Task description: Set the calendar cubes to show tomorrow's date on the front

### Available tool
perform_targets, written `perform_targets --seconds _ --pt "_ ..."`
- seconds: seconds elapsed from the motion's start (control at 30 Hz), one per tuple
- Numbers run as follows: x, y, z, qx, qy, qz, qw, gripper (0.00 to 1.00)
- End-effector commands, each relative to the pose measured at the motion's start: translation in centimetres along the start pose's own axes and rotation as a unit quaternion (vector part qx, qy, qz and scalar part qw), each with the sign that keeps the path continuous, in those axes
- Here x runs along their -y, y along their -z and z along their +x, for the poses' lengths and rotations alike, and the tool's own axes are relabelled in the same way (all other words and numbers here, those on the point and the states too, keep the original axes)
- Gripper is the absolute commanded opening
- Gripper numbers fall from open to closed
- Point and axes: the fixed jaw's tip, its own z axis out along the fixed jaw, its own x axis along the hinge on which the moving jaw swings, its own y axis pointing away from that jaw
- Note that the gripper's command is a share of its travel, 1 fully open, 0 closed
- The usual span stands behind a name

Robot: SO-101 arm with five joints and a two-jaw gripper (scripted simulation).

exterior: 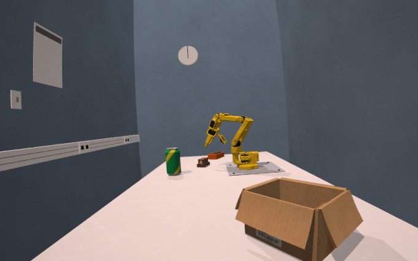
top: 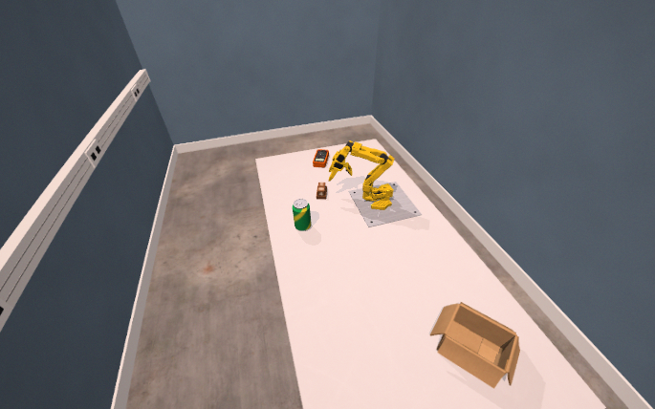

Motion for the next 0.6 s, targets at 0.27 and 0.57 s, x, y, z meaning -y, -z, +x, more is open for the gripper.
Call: perform_targets --seconds 0.27,0.57 --pt "-0.6 3.4 1.1 -0.1 0.0 -0.037 0.994 0.35" --pt "-0.6 3.5 1.1 -0.102 -0.001 -0.038 0.994 0.35"
